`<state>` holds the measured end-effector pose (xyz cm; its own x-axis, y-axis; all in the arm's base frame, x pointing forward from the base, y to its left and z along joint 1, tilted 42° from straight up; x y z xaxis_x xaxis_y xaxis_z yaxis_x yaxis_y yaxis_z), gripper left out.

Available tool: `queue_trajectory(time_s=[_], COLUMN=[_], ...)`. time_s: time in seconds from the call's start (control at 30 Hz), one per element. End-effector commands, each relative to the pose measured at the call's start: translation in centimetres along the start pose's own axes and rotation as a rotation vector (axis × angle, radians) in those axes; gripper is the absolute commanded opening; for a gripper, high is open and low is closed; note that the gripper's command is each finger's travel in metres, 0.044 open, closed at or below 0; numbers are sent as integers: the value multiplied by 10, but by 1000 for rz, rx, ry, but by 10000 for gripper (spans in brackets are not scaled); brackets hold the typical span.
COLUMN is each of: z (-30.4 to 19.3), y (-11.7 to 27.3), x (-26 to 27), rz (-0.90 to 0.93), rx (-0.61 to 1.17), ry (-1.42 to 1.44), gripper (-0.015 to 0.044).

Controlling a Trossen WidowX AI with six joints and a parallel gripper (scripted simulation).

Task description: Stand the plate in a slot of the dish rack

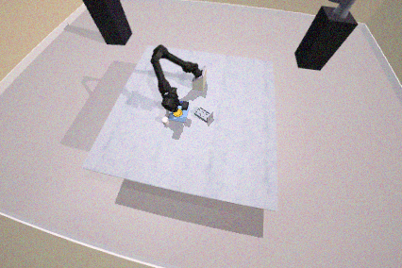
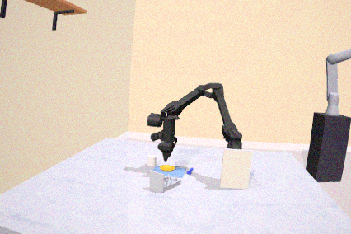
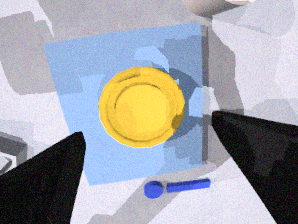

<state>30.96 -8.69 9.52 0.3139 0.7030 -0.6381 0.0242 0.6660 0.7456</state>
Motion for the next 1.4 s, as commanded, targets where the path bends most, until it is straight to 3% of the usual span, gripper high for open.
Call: queue_trajectory(time_s=[0.0, 1.2, 1.37], z=[-2, -4, -4], y=[-10, -52, -52], x=[2, 1, 1], rz=[-8, -11, -11], rx=[9, 8, 8], ry=[14, 15, 15], gripper=[400, 399, 366])
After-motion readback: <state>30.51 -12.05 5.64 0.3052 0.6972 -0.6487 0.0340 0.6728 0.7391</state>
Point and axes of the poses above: the point midway between the two fingers, 35 mm back from their tips, its own y axis back along the fingers, its own x axis across the jaws, z = x × y, the point moved 7 cm from there along y, back along the fingers, and after that the axes turned 14 degrees about -y, right-handed, at the moved point
